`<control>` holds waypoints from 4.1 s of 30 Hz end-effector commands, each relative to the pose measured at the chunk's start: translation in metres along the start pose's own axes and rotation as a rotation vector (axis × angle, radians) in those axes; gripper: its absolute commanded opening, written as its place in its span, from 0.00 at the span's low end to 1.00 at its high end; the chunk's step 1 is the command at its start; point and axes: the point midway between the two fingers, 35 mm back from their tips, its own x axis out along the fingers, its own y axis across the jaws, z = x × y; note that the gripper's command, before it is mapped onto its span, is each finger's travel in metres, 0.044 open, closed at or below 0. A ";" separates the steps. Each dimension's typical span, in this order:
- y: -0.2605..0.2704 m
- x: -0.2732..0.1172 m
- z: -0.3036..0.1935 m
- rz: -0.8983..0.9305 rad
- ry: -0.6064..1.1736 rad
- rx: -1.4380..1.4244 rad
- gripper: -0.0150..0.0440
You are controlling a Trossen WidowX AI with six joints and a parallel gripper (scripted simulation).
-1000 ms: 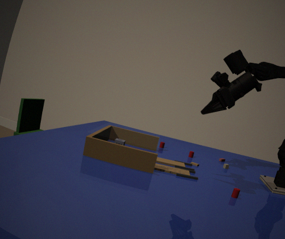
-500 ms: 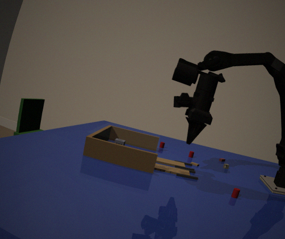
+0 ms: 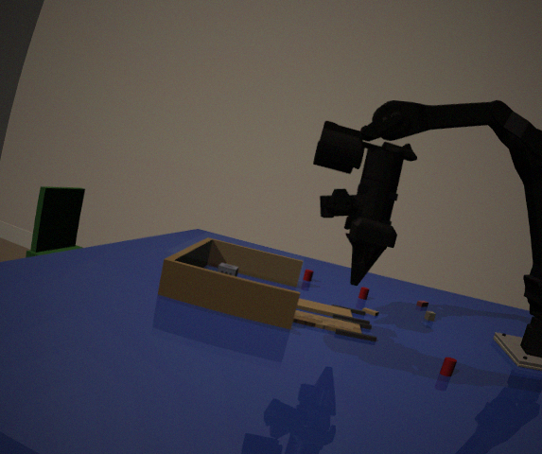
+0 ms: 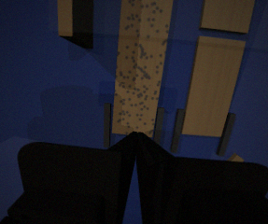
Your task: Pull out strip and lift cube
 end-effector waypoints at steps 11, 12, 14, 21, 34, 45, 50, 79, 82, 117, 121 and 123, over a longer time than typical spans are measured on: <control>0.001 0.027 0.000 -0.004 0.009 0.005 0.25; 0.001 0.028 0.000 -0.004 0.009 0.005 0.25; 0.001 0.032 0.000 -0.004 0.009 0.005 0.25; 0.002 0.043 0.000 -0.004 0.009 0.005 0.25; 0.004 0.063 -0.002 -0.004 0.010 0.005 0.25; 0.004 0.063 -0.002 -0.004 0.010 0.005 0.25; 0.004 0.063 -0.002 -0.004 0.010 0.005 0.25; 0.004 0.066 -0.002 -0.004 0.010 0.005 0.25; 0.004 0.066 -0.002 -0.004 0.010 0.005 0.25; 0.004 0.069 -0.006 -0.004 0.010 0.005 0.25; 0.004 0.069 -0.013 -0.004 0.011 0.005 0.25; 0.004 0.069 -0.016 -0.004 0.011 0.005 0.25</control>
